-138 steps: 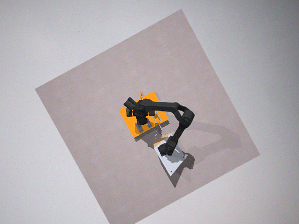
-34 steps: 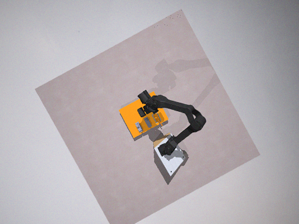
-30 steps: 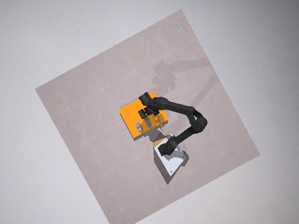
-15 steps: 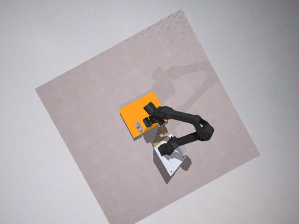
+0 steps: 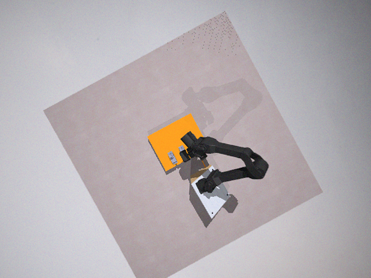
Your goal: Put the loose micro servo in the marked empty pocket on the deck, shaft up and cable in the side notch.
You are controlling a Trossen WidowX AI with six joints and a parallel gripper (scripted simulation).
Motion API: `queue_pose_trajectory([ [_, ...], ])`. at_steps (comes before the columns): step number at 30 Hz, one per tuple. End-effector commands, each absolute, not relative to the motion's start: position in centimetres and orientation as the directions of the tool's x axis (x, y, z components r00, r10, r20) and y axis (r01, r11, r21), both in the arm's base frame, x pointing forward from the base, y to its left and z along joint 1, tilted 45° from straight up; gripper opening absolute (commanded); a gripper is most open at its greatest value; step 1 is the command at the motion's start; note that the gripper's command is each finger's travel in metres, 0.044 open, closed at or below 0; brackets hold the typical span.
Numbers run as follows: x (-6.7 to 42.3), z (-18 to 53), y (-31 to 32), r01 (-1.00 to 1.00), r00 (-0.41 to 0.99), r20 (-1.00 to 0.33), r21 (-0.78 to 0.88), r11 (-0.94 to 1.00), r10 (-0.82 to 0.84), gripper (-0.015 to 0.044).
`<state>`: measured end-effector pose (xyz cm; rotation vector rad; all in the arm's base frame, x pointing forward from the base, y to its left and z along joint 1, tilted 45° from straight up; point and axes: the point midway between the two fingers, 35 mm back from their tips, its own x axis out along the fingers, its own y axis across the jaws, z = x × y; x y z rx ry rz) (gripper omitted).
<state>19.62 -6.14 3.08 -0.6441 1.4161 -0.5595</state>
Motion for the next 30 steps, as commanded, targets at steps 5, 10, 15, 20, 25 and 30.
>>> queue_pose_trajectory([
  [5, 19.7, 2.2, -7.0, -0.029, 0.081, -0.711, -0.703, 0.711, -0.699, 0.0000],
  [10, 19.7, 2.2, -7.0, -0.029, 0.081, -0.710, -0.703, 0.711, -0.699, 0.0000],
  [15, 19.7, 2.2, -7.0, -0.029, 0.081, -0.710, -0.703, 0.711, -0.699, 0.0000],
  [20, 19.7, 1.9, -7.3, -0.029, 0.081, -0.710, -0.703, 0.711, -0.699, 0.0000],
  [25, 19.8, 1.6, -7.6, -0.029, 0.081, -0.710, -0.703, 0.711, -0.699, 0.0000],
  [30, 19.8, 1.2, -8.0, -0.029, 0.081, -0.710, -0.703, 0.710, -0.699, 0.0000],
])
